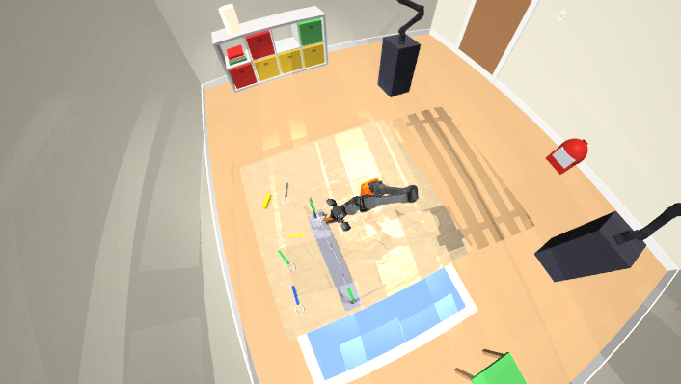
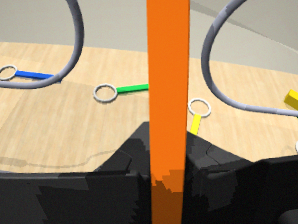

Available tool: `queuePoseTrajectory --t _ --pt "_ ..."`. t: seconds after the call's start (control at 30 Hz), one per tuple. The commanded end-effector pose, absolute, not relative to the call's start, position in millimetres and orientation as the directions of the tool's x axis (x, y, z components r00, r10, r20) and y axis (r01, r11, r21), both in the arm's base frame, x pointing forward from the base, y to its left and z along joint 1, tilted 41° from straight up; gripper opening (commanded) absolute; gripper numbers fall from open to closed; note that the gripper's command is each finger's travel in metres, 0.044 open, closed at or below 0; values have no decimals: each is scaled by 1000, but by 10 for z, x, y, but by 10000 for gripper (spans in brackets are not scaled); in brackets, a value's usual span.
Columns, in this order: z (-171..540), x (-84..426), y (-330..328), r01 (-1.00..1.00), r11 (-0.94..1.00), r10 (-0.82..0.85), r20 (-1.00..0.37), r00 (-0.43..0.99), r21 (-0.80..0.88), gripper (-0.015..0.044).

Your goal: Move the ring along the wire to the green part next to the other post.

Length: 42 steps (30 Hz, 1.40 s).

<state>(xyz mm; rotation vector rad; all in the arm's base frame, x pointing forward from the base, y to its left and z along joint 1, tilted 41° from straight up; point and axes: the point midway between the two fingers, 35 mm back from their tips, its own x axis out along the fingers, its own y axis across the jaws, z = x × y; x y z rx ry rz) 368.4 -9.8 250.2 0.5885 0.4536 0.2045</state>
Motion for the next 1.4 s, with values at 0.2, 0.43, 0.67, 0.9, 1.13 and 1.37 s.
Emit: queuePoseTrajectory --t 0.2,0.43,0.67,0.9,1.13,1.37 --pt "2585 3686 20 -65 673 379 -268 886 737 -150" --pt "2661 3691 89 -71 554 413 -200 889 829 -150" --pt "2748 3695 145 -78 423 436 -128 891 903 -150" --pt "2841 3698 187 -85 282 448 -53 892 956 -150" --pt "2940 3700 215 -93 135 449 23 893 986 -150" --pt "3042 3701 228 -101 -15 438 98 894 995 -150"
